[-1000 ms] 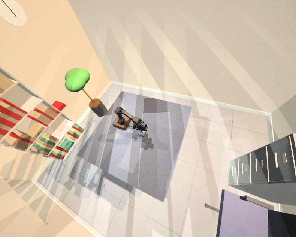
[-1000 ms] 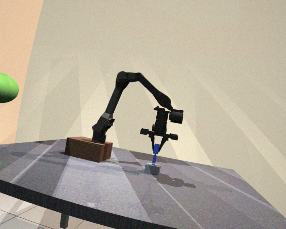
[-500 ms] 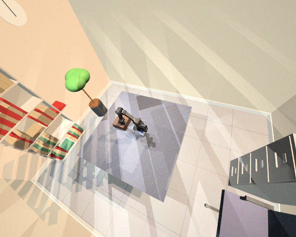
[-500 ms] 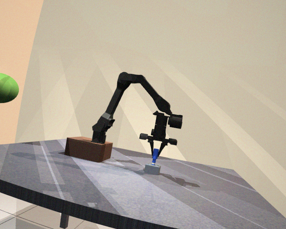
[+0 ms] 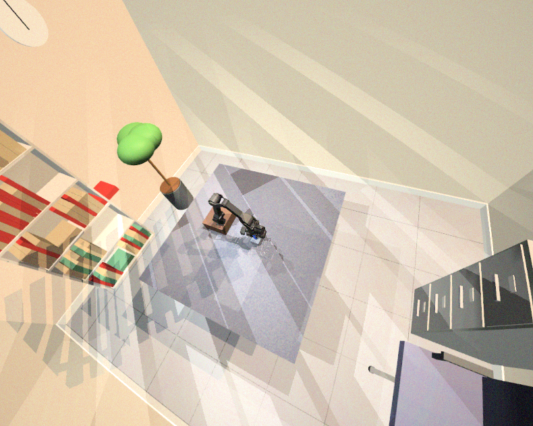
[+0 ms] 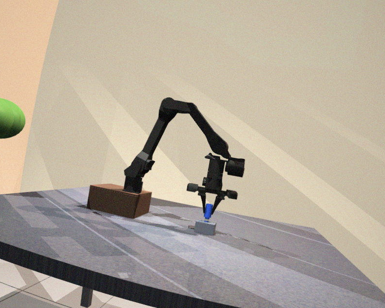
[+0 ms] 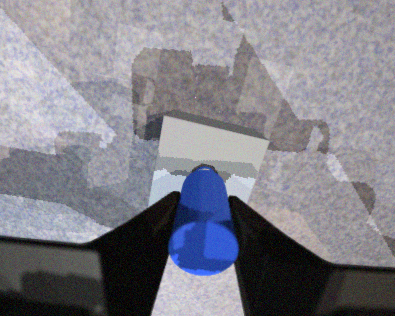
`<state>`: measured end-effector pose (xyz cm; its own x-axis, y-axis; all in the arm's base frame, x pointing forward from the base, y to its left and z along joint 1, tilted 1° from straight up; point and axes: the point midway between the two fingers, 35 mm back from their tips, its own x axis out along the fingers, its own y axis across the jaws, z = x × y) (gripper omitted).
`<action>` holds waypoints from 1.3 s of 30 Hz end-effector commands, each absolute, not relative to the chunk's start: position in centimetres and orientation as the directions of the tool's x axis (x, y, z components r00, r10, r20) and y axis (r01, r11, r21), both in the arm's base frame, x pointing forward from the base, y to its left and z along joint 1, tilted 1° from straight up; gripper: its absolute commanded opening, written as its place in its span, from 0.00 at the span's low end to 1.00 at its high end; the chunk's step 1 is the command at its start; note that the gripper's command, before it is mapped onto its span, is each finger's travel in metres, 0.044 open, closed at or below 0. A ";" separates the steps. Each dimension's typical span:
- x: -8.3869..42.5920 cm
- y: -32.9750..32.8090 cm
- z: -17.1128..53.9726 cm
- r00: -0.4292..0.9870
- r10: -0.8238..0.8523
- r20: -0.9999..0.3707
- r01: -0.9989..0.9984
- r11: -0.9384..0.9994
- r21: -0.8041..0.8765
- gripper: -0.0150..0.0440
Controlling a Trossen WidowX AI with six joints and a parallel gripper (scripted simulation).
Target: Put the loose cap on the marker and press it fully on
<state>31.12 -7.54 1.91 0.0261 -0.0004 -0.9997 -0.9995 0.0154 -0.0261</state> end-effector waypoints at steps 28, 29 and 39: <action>30.9 -7.6 9.4 0.026 -0.001 -1.000 -1.000 0.015 -0.026 1.00; 30.9 -7.6 9.4 0.026 -0.001 -1.000 -1.000 0.015 -0.026 1.00; 30.9 -7.5 9.0 0.027 0.000 -1.000 -0.673 0.740 -0.018 0.56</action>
